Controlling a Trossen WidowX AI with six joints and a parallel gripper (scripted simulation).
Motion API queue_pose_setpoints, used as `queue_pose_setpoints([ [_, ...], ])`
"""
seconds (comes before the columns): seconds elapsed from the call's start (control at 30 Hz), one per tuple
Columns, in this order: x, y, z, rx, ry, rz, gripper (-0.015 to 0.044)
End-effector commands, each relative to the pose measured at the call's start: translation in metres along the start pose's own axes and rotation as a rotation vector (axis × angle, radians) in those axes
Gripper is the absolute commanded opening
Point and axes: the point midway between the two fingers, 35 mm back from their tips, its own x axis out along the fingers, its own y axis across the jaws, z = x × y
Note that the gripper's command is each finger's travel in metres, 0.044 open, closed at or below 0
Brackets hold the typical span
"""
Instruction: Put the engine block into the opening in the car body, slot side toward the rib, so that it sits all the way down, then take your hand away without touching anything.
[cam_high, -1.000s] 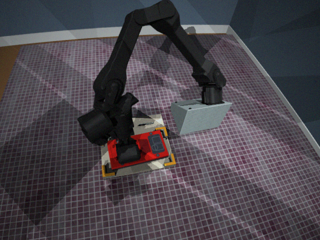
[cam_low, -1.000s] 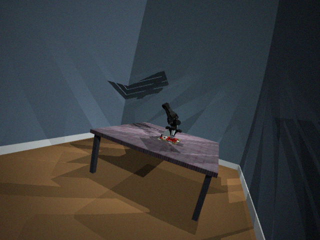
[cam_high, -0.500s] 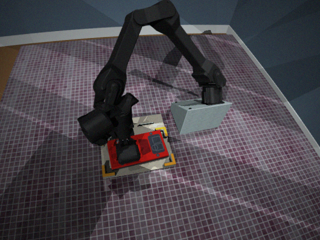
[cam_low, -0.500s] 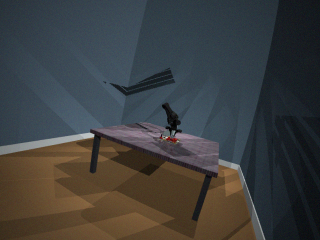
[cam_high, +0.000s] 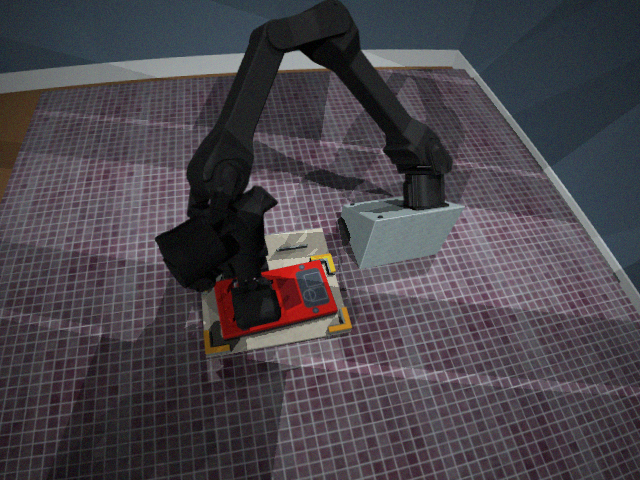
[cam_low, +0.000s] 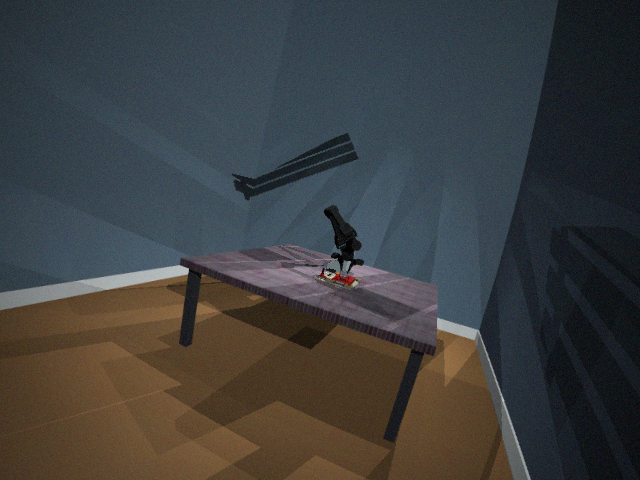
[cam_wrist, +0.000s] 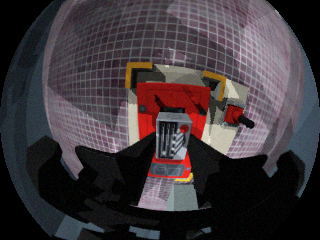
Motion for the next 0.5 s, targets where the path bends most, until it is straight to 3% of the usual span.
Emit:
queue_pose_setpoints([
  [0.0,0.0001,0.0008,-0.0002,-0.004,0.0,0.004,0.016],
  [0.47,0.003,-0.0001,-0.0003,-0.006,0.0,0.004,0.016],
])
